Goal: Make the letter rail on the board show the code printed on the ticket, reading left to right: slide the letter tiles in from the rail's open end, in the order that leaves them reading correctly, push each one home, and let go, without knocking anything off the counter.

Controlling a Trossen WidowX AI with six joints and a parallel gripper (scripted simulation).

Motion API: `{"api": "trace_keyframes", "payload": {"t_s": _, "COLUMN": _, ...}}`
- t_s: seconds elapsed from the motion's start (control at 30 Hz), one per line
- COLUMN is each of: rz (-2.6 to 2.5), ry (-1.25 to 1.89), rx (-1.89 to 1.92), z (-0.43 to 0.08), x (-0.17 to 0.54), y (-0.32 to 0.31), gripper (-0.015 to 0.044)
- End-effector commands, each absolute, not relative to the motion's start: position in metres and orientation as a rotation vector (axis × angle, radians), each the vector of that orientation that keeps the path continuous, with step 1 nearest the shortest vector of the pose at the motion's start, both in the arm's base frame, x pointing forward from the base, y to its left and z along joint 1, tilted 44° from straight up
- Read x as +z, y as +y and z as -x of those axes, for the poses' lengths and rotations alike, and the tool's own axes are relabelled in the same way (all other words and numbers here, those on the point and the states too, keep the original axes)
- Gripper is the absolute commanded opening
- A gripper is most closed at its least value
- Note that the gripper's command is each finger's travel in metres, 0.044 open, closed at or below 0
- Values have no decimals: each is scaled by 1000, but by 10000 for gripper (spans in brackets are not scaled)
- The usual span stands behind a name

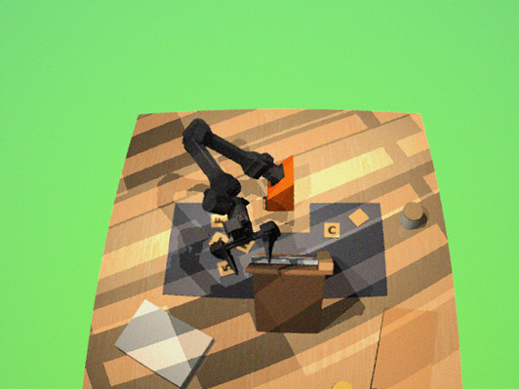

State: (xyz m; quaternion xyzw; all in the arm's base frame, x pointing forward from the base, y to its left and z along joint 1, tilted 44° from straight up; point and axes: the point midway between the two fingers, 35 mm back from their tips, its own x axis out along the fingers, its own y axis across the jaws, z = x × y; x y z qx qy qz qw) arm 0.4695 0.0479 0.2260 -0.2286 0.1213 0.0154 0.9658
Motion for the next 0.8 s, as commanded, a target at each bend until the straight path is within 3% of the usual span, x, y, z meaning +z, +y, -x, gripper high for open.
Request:
{"api": "trace_keyframes", "payload": {"t_s": 0.0, "rz": 418, "ry": 299, "rx": 31, "z": -455, "x": 206, "y": 71, "gripper": 440}}
{"api": "trace_keyframes", "payload": {"t_s": 0.33, "rz": 314, "ry": 445, "rx": -43, "z": -417, "x": 145, "y": 100, "gripper": 440}}
{"api": "trace_keyframes", "payload": {"t_s": 0.77, "rz": 478, "ry": 610, "rx": -431, "z": -266, "x": 13, "y": 70, "gripper": 440}}
